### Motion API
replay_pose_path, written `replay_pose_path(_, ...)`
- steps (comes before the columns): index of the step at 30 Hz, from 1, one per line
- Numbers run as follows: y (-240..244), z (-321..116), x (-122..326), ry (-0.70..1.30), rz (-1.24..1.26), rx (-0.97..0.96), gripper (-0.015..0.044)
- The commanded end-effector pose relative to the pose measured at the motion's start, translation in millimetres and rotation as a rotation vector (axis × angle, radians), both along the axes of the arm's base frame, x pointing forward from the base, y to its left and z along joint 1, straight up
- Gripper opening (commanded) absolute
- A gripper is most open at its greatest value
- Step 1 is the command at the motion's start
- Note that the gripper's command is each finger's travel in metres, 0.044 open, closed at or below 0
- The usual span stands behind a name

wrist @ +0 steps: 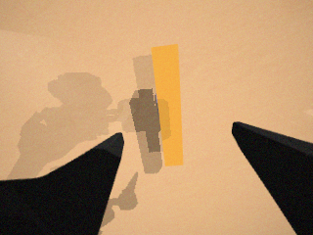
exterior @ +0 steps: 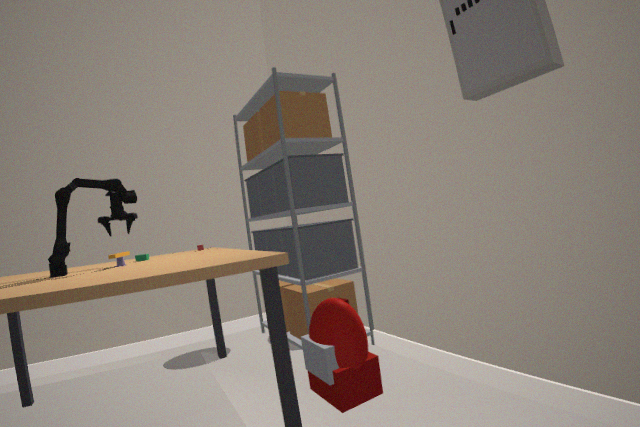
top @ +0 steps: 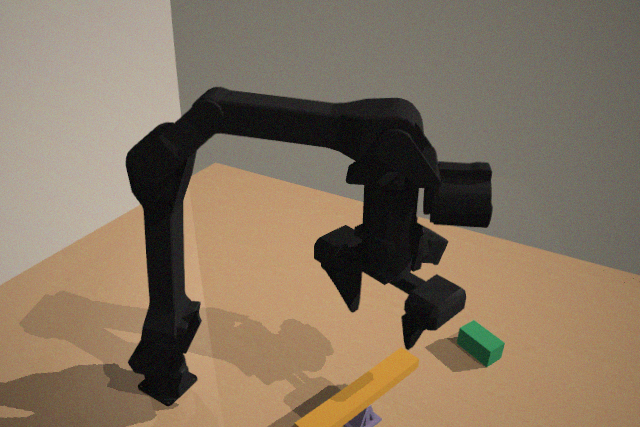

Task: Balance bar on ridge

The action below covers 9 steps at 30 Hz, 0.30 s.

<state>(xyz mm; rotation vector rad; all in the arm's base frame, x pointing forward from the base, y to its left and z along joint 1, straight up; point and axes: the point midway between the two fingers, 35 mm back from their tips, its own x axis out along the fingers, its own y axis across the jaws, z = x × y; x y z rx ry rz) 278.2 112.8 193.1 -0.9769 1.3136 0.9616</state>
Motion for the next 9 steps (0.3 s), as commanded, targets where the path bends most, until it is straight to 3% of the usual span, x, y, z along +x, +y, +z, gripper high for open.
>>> replay_pose_path(1, 0.0, 0.3, -0.2, 0.001, 0.000, 0.000, 0.0440)
replay_pose_path(9, 0.0, 0.3, -0.2, 0.001, 0.000, 0.000, 0.0440)
